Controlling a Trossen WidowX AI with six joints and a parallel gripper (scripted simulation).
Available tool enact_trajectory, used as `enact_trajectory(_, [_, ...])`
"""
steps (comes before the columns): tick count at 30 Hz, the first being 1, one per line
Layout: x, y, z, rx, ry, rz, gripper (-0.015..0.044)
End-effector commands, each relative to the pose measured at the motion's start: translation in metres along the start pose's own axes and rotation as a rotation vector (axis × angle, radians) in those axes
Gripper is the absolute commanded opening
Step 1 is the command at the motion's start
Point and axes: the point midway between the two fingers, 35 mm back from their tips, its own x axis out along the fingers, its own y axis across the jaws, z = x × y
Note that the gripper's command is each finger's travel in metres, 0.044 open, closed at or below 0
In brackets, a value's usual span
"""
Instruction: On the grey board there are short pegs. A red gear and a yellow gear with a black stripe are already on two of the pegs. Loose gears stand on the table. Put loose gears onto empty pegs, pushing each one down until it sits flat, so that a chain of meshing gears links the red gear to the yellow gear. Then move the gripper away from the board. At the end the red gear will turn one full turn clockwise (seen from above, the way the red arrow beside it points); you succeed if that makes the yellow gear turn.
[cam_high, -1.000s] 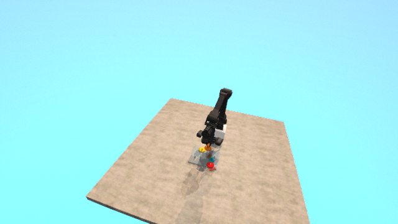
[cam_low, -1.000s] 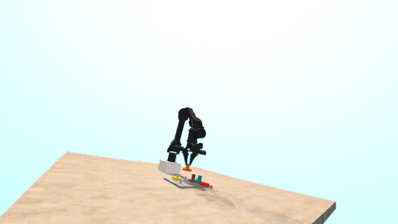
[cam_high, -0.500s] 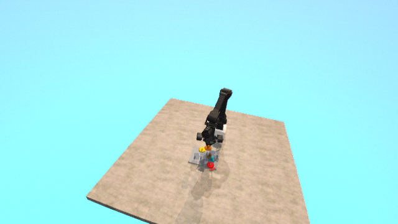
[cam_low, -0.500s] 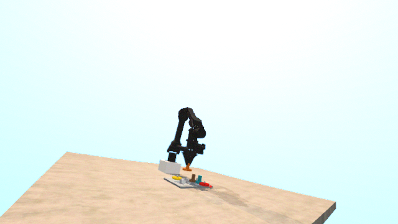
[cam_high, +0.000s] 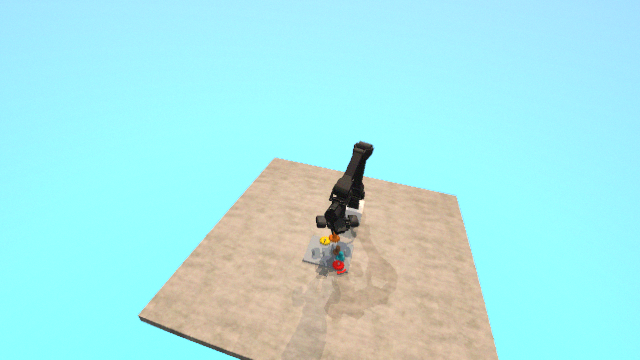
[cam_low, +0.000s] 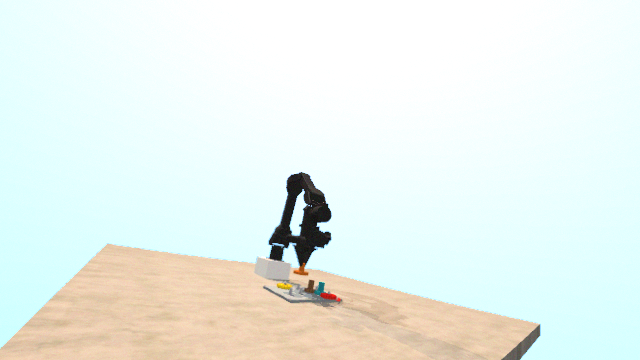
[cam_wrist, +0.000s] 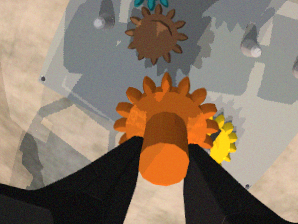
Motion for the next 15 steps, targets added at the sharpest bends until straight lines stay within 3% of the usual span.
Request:
enact_trajectory(1, [0.005, 0.001, 0.000, -0.088, 0.001, 0.001, 0.0000])
enact_trajectory(15, [0.025, 0.000, -0.001, -0.191, 0.001, 0.001, 0.0000])
